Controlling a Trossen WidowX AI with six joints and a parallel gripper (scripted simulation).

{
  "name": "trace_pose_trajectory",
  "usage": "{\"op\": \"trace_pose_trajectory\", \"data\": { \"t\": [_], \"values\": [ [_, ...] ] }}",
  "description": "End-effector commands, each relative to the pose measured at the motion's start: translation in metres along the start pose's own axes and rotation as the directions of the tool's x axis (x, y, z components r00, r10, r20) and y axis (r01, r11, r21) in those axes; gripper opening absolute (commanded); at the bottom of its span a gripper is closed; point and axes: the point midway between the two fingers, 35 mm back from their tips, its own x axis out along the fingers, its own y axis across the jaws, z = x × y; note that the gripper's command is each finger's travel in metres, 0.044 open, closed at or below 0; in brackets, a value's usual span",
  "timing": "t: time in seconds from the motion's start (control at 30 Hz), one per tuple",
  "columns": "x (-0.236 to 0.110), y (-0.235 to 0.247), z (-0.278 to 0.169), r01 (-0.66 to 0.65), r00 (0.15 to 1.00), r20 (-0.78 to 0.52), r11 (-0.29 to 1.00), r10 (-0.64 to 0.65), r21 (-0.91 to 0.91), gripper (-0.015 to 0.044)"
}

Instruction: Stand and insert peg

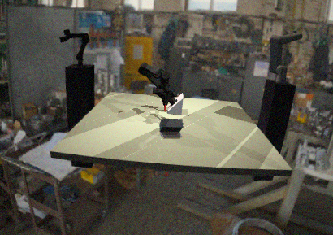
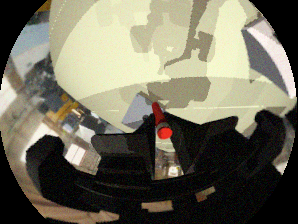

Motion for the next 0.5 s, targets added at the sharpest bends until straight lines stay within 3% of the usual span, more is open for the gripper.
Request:
{"op": "trace_pose_trajectory", "data": {
  "t": [0.0, 0.47],
  "values": [
    [0.0, -0.002, -0.004, -0.017, 1.0, -0.016, 1.0, 0.016, -0.021, 0.0],
    [-0.001, 0.0, -0.021, -0.08, 0.994, -0.084, 0.995, 0.075, -0.062, 0.0]
  ]
}}
